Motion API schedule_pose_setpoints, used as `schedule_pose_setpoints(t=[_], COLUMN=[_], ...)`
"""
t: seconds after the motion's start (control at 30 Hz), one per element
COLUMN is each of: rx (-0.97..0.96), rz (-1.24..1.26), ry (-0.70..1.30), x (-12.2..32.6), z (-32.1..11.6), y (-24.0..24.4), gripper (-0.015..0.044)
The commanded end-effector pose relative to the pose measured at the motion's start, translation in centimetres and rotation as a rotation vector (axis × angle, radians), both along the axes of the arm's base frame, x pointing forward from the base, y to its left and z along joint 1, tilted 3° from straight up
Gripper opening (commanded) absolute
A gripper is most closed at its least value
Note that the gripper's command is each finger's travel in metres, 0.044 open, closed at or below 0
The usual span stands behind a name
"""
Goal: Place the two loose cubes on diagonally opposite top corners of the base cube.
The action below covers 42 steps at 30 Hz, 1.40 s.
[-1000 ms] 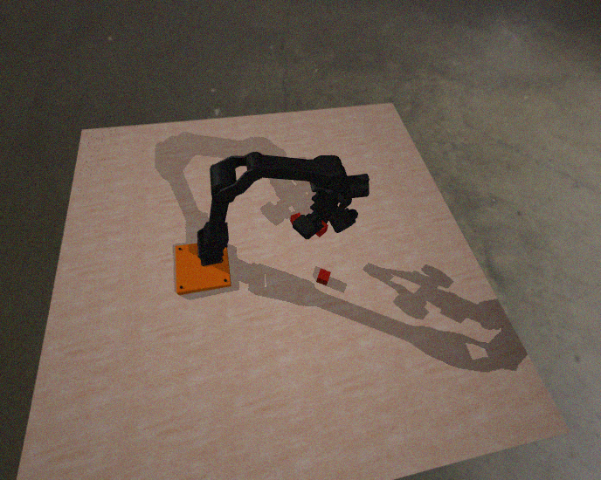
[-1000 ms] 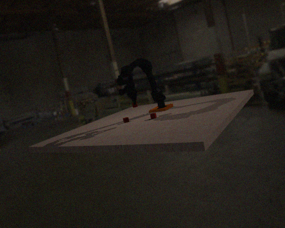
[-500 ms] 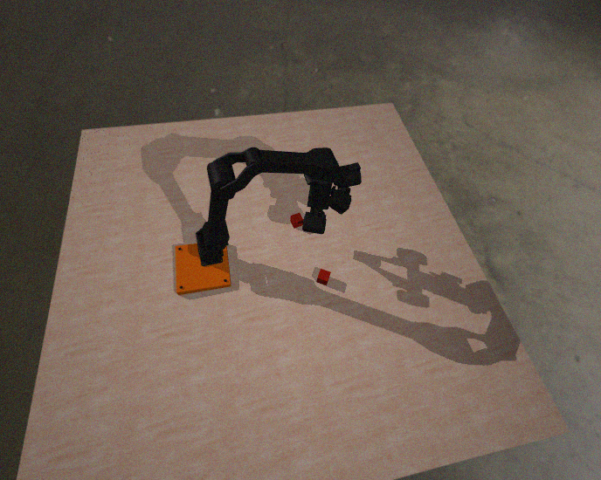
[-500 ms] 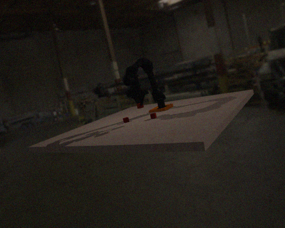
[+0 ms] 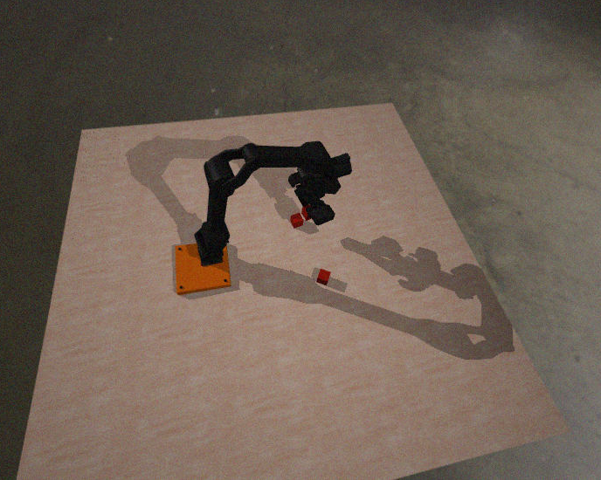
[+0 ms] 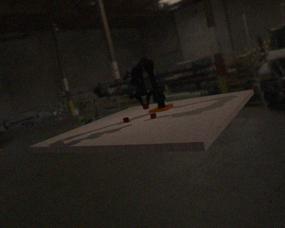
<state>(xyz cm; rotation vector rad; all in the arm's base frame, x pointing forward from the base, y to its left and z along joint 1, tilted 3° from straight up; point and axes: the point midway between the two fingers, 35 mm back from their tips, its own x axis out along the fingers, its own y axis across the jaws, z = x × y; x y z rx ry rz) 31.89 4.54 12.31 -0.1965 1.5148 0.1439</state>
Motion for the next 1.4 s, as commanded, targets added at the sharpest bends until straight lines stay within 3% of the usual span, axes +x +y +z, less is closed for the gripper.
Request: schedule_pose_setpoints(t=[0.0, 0.5, 1.37], rx=[-0.012, -0.043, -0.044], rz=[0.165, 0.773, 0.788], ry=[0.002, 0.02, 0.02], x=[-0.2, -1.5, -1.4], z=[-0.4, -1.8, -4.0], y=[0.9, 4.3, 4.1], gripper=[0.0105, 0.0105, 0.0105])
